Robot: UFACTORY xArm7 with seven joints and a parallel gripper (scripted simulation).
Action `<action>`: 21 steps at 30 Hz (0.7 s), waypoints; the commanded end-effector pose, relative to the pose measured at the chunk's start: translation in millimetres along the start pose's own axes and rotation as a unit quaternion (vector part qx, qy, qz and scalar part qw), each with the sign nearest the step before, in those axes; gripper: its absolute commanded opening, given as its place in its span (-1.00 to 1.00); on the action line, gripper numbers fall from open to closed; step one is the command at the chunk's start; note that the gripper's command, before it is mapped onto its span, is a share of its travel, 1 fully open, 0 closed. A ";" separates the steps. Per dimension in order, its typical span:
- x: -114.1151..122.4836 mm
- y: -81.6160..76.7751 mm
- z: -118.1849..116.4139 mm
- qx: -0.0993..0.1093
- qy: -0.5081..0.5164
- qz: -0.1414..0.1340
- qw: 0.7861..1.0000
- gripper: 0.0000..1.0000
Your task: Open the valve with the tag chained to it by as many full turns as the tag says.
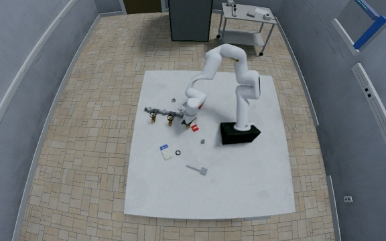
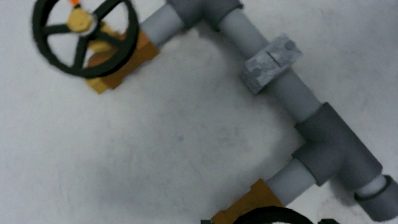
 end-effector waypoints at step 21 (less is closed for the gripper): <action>-1.3 -1.4 -1.4 -0.005 -0.609 -0.002 0.793 -1.00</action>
Point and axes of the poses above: the point where the finger pads meet when closed, its own y axis out along the fingers, its own z axis across the jaws, x = y × z, the point moved 8 cm from there along -y, back along the fingers, and after that the axes turned 15 degrees about -y, right-handed, at the moved point
